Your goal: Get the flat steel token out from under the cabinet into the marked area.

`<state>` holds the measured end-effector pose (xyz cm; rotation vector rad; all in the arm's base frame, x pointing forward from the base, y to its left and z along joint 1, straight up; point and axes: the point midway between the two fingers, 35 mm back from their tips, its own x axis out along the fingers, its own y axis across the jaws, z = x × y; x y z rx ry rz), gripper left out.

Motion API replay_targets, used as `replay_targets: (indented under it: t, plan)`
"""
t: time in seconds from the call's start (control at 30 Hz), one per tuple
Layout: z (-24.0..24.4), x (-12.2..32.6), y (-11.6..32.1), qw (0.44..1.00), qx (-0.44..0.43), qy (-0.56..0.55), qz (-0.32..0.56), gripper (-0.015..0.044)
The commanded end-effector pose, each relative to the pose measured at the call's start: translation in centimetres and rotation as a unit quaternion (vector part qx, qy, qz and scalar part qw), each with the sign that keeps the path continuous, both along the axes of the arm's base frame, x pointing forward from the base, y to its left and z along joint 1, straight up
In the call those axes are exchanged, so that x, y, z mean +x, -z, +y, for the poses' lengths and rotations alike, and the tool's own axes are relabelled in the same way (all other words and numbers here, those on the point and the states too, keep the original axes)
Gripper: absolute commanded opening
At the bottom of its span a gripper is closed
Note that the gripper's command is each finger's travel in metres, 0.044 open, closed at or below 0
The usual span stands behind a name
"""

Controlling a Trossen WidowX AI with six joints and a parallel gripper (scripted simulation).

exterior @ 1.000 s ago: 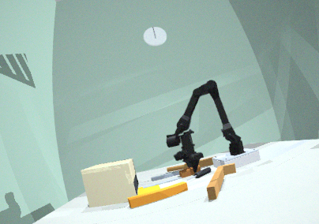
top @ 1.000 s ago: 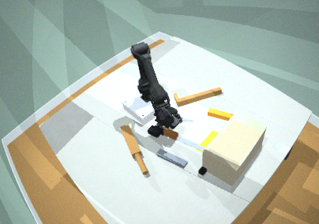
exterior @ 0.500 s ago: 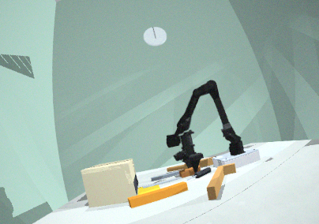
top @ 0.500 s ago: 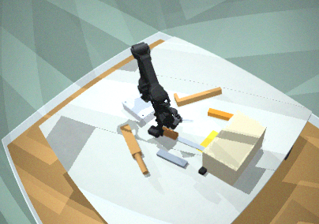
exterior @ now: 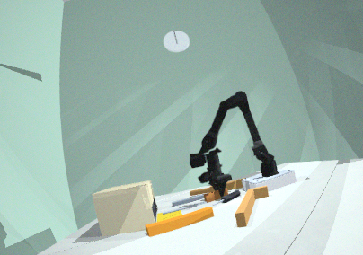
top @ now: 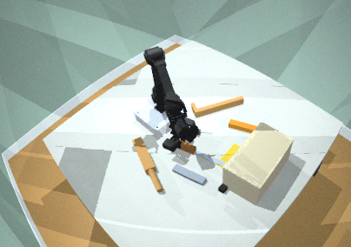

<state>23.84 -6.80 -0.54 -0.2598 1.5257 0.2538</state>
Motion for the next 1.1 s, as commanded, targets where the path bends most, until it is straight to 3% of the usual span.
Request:
replay_targets:
  t: [0.0,0.13,1.07]
  plan:
    - [0.0,0.0,0.0,1.0,-0.001,0.0,0.0,0.0105]
    - [0.0,0.0,0.0,1.0,-0.001,0.0,0.0,0.0]
    - [0.9,3.1,-0.2,1.0,-0.001,0.004,0.001,0.0]
